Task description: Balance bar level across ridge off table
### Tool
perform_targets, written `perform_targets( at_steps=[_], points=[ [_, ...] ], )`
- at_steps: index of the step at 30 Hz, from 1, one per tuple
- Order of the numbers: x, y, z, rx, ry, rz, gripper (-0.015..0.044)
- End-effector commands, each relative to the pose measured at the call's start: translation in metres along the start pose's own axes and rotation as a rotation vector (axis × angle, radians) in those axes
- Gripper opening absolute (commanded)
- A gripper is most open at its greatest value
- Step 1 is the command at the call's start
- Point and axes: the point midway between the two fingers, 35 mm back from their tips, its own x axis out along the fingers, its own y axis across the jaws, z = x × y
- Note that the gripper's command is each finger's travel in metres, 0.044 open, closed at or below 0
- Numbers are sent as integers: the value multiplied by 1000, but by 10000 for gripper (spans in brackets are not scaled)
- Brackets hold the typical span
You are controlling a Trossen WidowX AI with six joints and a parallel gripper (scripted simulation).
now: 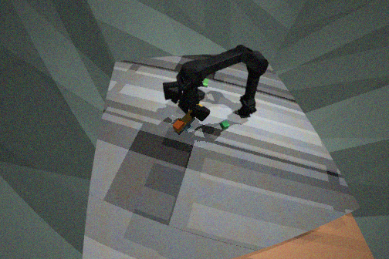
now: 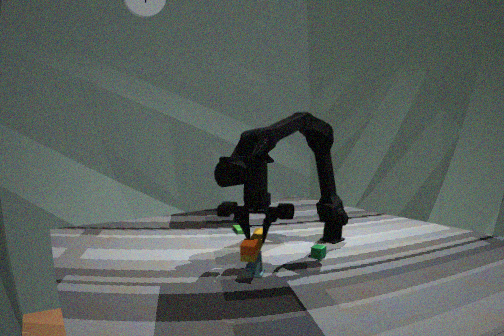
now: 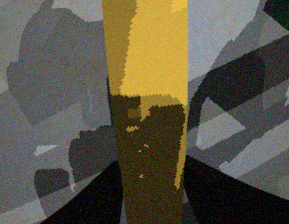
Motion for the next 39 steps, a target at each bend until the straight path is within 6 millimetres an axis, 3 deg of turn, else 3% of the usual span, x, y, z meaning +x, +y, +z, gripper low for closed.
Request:
perform_targets(
  at_steps=[1,39],
  points=[
    [-2,-3,0,21,6,10,0],
    [3,-4,0,21,6,10,0]
  ],
)
